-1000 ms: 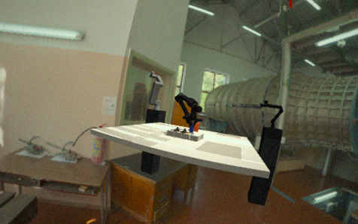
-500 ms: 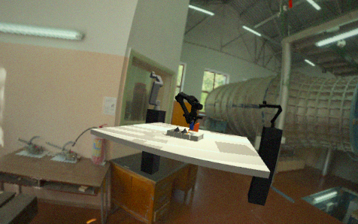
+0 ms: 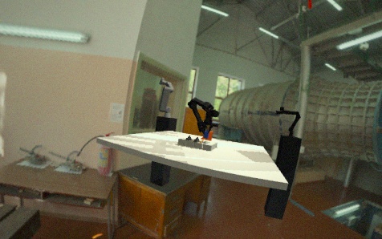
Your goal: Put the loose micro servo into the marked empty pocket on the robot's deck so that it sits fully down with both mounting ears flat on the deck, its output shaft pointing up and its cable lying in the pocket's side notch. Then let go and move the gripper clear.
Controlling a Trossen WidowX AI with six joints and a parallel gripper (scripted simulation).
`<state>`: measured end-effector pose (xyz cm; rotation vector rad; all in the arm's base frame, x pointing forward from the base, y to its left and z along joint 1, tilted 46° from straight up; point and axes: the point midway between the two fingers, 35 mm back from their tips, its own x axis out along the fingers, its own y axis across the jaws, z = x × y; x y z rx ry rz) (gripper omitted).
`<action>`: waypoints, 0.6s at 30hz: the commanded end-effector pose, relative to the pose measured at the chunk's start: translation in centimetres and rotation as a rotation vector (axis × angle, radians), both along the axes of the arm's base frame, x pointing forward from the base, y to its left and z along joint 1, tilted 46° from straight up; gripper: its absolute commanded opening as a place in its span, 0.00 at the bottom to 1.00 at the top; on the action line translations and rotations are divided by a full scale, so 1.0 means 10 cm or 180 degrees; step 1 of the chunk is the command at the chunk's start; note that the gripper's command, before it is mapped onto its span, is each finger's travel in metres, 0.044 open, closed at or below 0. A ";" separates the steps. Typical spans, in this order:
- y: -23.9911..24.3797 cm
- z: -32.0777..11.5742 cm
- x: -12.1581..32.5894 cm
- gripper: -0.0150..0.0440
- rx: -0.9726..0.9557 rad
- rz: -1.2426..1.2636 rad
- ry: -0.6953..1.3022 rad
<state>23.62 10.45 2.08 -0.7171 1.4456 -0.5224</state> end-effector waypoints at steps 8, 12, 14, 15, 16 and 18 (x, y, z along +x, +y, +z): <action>0.18 -0.15 0.02 0.25 0.0030 -0.0007 -0.0014; 0.18 -0.15 0.13 0.25 0.0030 -0.0007 -0.0016; 0.19 -0.14 0.21 0.25 0.0030 -0.0007 -0.0017; 0.19 -0.14 0.25 0.25 0.0030 -0.0007 -0.0018; 0.19 -0.14 0.29 0.25 0.0030 -0.0007 -0.0019; 0.20 -0.13 0.37 0.25 0.0030 -0.0007 -0.0020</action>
